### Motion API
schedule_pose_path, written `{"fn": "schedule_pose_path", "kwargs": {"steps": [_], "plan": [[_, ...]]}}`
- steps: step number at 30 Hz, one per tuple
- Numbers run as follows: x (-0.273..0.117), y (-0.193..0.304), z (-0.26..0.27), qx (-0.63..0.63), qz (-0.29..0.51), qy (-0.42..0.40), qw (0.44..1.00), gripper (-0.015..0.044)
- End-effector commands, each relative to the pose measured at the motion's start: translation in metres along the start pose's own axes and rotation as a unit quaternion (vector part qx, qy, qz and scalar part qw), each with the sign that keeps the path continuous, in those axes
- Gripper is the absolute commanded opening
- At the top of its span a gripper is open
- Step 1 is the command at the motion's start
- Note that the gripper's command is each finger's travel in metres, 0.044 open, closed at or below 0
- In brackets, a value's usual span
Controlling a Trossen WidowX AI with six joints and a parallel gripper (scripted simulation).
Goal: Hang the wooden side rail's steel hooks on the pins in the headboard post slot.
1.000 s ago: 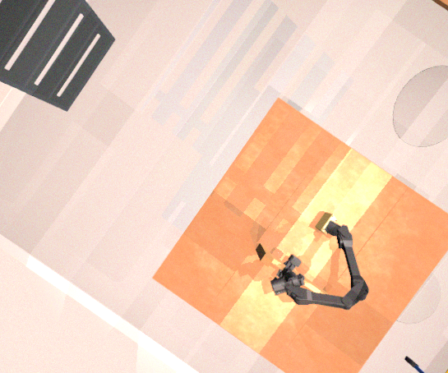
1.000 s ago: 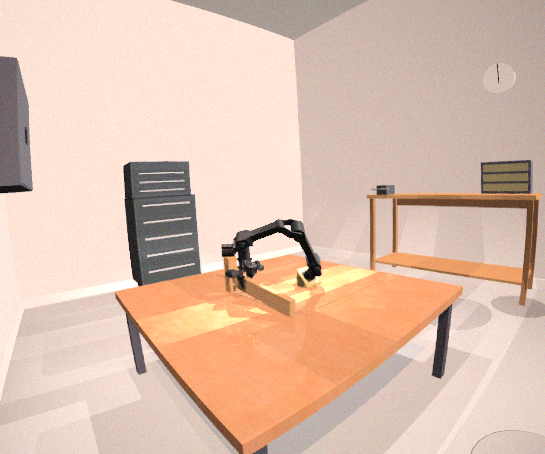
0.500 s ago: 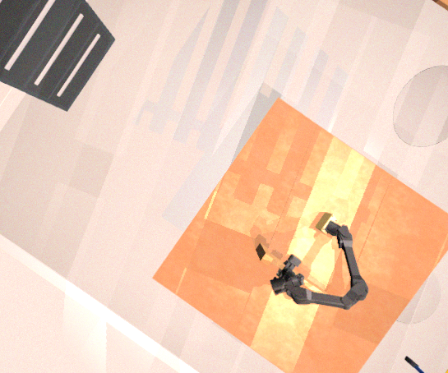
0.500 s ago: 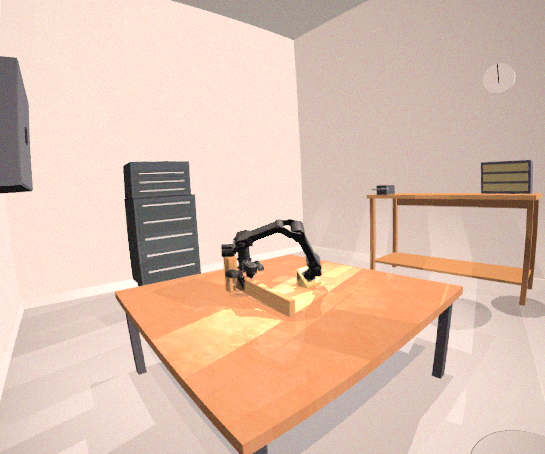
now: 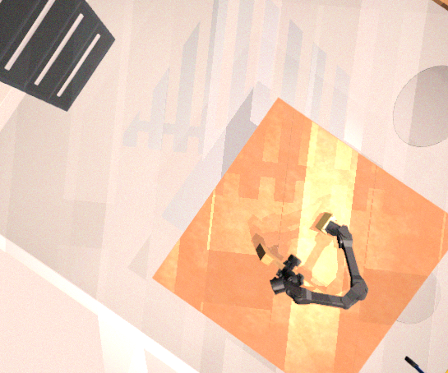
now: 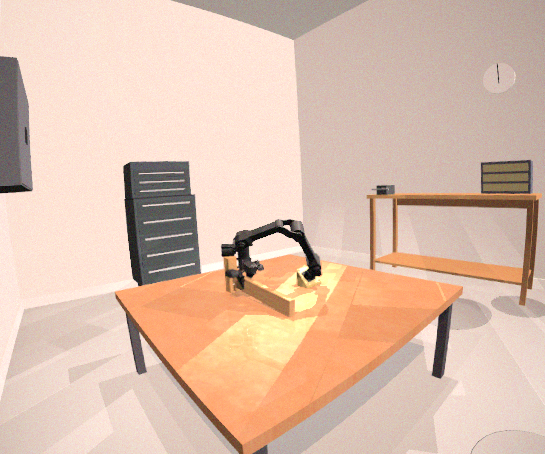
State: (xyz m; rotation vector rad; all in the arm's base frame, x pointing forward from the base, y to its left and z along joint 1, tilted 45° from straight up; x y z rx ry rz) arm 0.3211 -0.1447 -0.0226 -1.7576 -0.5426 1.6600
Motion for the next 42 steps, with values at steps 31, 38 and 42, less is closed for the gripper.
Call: {"fn": "schedule_pose_path", "kwargs": {"steps": [31, 38, 42], "plan": [[-0.0035, 0.0061, -0.0002, -0.001, 0.002, 0.005, 1.0, 0.0], [-0.0033, 0.0067, -0.0008, -0.001, 0.002, 0.005, 1.0, 0.0], [-0.0036, 0.007, -0.0012, -0.001, 0.002, 0.005, 1.0, 0.0]]}}
Point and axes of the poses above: the point midway between the two fingers, 35 mm back from their tips, its own x axis out along the fingers, its own z axis across the jaws, y = z × x, the point moved 1 cm from there along -x, back along the fingers, and after that the axes turned 2 degrees about x, right-handed, at the moved point
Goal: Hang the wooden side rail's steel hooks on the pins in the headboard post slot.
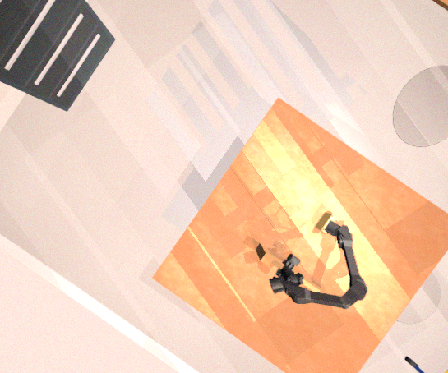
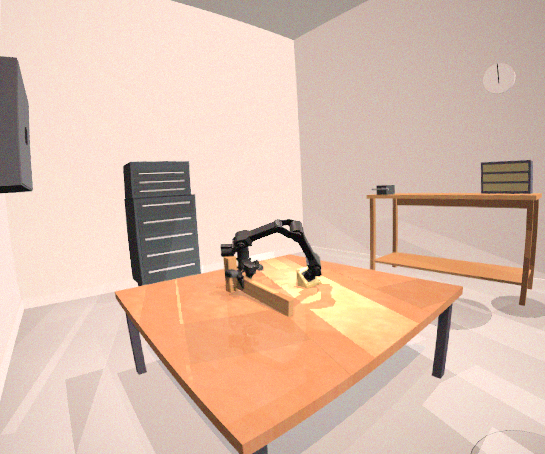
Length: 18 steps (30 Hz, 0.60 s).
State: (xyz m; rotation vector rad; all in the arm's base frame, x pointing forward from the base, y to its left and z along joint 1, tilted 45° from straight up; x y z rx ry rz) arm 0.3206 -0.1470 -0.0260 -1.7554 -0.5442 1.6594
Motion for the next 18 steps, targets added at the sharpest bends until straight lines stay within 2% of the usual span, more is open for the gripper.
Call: {"fn": "schedule_pose_path", "kwargs": {"steps": [1, 18], "plan": [[-0.0045, 0.003, -0.0012, -0.001, 0.003, 0.005, 1.0, 0.0], [-0.0043, 0.0049, -0.0003, -0.001, 0.003, 0.005, 1.0, 0.0]]}}
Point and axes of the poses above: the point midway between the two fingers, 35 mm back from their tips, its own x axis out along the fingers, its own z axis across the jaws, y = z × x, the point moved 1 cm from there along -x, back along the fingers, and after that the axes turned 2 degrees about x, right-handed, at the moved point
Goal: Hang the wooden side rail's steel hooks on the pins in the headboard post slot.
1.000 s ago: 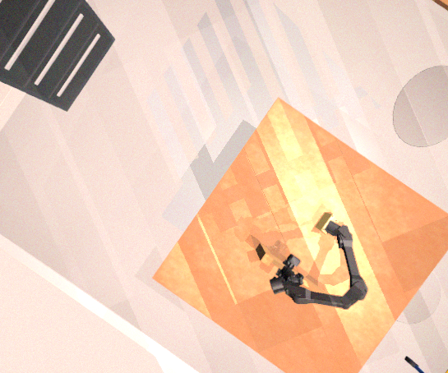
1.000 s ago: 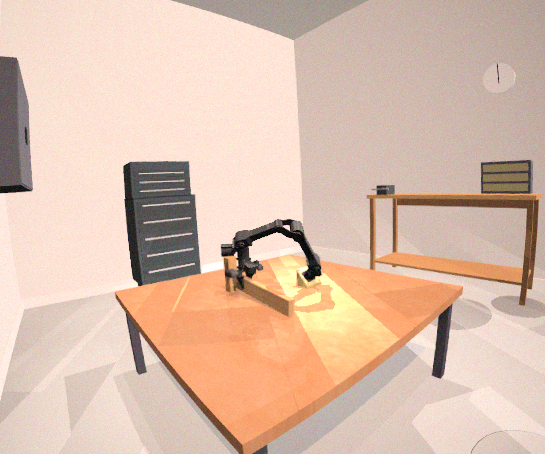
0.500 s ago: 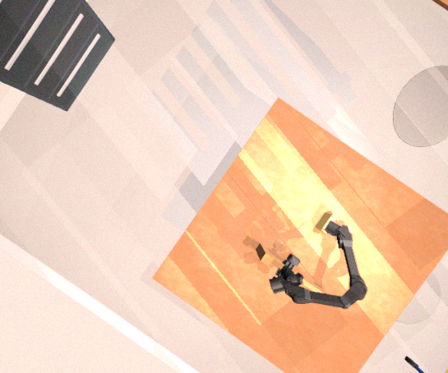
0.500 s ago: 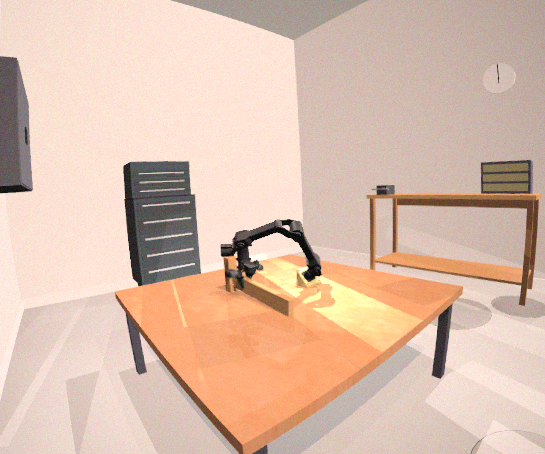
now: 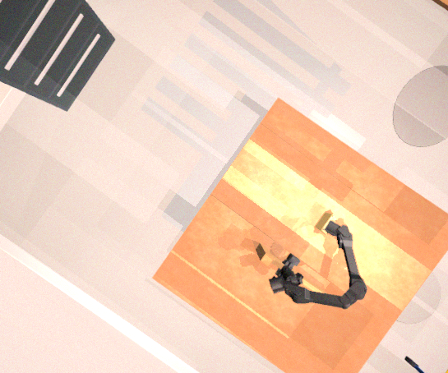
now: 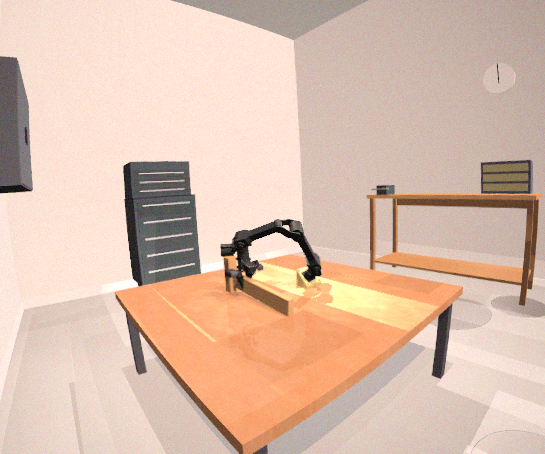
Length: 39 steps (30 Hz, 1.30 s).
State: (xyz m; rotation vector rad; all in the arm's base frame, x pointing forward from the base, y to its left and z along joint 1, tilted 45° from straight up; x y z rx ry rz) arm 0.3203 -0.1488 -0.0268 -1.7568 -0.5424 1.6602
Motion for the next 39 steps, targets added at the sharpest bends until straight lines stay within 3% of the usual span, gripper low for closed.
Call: {"fn": "schedule_pose_path", "kwargs": {"steps": [1, 39], "plan": [[-0.0035, 0.0031, -0.0005, -0.001, 0.003, 0.005, 1.0, 0.0], [-0.0039, 0.0067, -0.0014, -0.001, 0.003, 0.005, 1.0, 0.0]]}}
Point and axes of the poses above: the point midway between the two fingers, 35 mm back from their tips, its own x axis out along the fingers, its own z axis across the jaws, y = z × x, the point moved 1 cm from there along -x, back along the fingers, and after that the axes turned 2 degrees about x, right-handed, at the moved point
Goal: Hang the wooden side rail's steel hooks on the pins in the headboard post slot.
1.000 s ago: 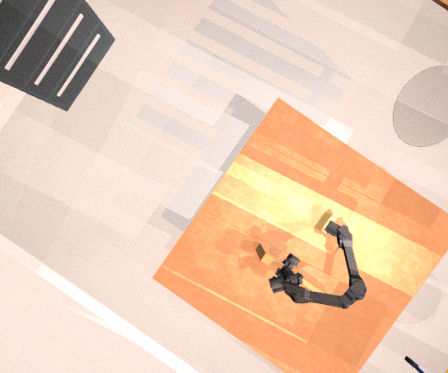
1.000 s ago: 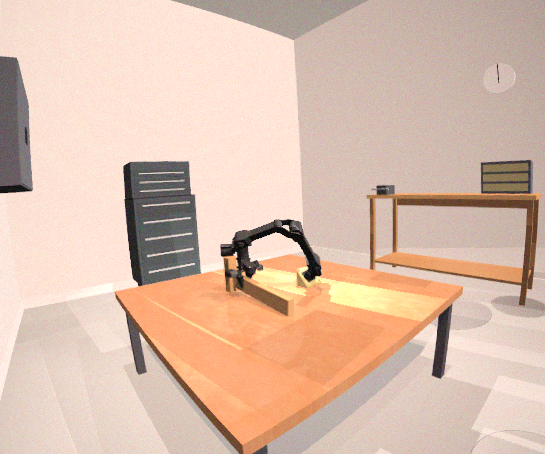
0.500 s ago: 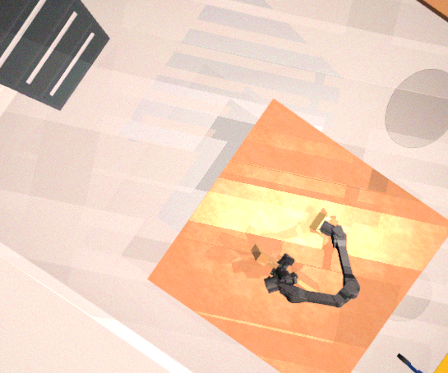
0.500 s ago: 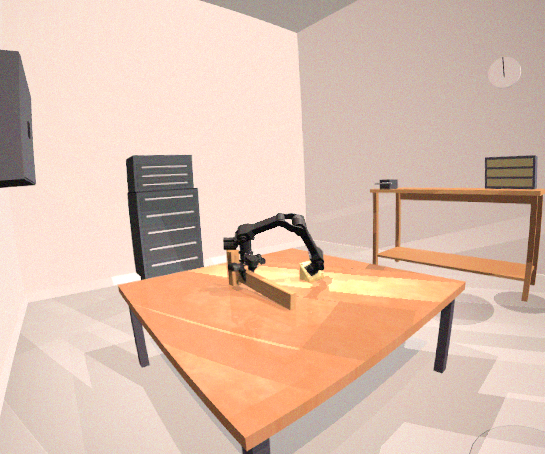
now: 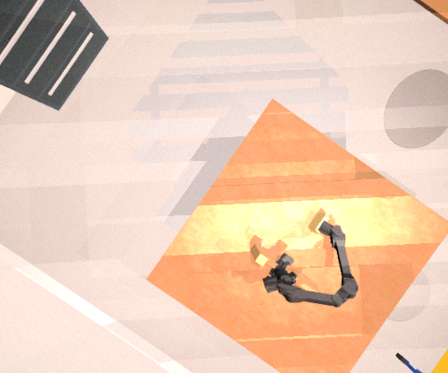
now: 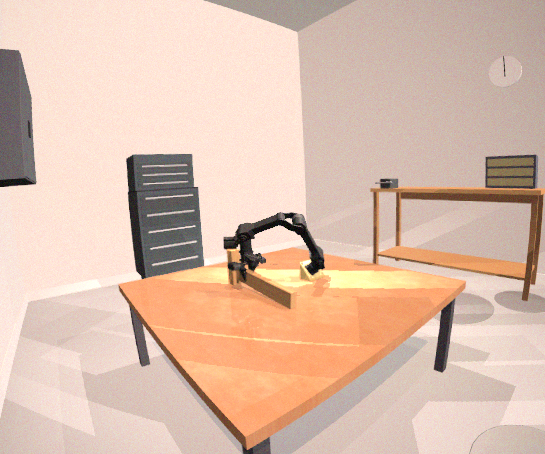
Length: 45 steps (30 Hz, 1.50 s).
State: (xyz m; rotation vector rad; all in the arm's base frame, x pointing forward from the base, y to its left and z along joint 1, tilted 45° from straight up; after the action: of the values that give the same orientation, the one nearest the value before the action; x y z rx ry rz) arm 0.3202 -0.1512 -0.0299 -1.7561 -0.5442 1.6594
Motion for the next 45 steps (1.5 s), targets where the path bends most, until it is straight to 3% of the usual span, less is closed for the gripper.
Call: {"fn": "schedule_pose_path", "kwargs": {"steps": [1, 45], "plan": [[-0.0046, 0.003, -0.001, -0.001, 0.003, 0.005, 1.0, 0.0], [-0.0042, 0.0076, -0.0005, -0.001, 0.004, 0.005, 1.0, 0.0]]}}
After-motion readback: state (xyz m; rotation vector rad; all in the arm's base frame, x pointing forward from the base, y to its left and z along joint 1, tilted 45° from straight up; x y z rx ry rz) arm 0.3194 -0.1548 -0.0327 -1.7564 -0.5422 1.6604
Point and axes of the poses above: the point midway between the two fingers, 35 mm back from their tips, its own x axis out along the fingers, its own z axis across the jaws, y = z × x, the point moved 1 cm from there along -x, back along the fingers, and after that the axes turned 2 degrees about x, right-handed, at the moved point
